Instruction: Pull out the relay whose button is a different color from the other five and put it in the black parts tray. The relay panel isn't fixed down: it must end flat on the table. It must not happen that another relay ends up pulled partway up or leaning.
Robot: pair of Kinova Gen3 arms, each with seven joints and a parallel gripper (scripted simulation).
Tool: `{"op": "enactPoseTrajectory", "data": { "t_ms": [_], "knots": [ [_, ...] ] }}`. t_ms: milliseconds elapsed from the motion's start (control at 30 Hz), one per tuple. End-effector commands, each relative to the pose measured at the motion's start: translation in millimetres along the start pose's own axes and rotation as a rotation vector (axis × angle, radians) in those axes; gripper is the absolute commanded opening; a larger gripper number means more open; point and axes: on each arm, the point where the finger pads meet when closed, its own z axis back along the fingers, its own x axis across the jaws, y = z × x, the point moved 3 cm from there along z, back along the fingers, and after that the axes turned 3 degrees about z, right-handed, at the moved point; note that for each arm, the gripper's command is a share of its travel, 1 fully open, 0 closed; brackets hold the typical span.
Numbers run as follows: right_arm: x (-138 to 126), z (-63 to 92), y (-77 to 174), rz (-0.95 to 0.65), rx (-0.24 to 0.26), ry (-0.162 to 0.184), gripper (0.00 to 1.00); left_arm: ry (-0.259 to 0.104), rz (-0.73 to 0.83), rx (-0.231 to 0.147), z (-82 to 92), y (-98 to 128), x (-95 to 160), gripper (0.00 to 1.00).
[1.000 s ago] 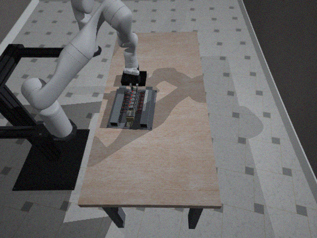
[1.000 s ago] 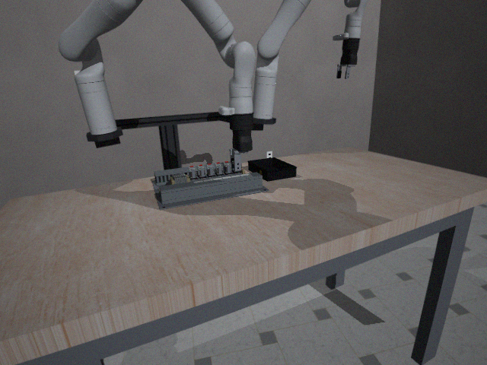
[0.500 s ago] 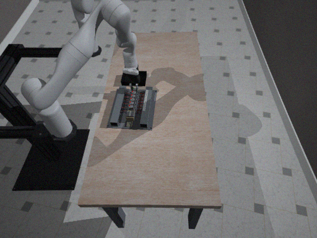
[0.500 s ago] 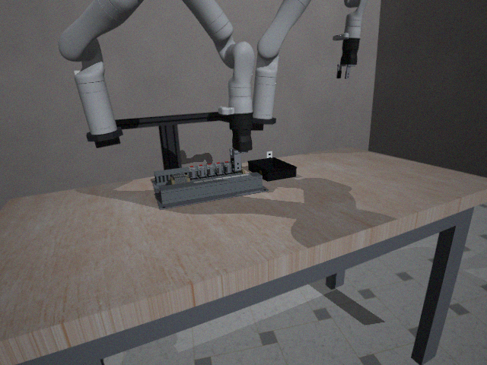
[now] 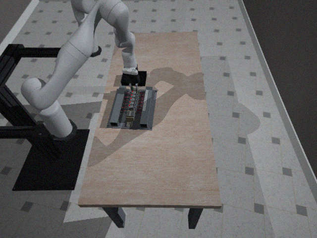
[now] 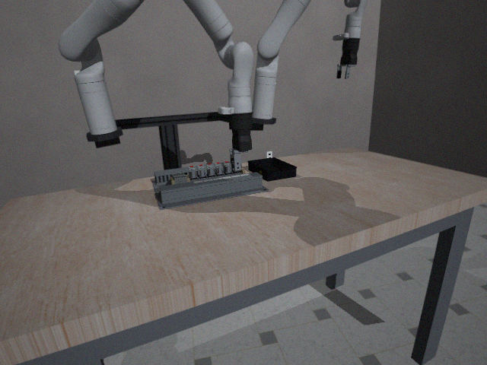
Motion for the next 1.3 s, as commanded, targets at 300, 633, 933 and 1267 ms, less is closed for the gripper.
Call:
{"op": "enactPoseTrajectory", "data": {
  "t_ms": [300,633,933,1267],
  "knots": [
    [0.5,1.3,-0.9,0.000,-0.001,0.018,0.00,0.000,0.000,-0.002,0.7,-0.4,0.2,1.00],
    [1.8,1.3,-1.0,0.000,0.000,0.041,0.00,0.000,0.000,-0.002,0.7,-0.4,0.2,1.00],
    [2.1,1.3,-1.0,0.000,0.000,0.046,0.00,0.000,0.000,-0.002,0.7,-0.4,0.2,1.00],
    [3.5,1.4,-1.1,0.000,0.001,0.070,0.00,0.000,0.000,-0.002,0.7,-0.4,0.2,1.00]
  ]
}}
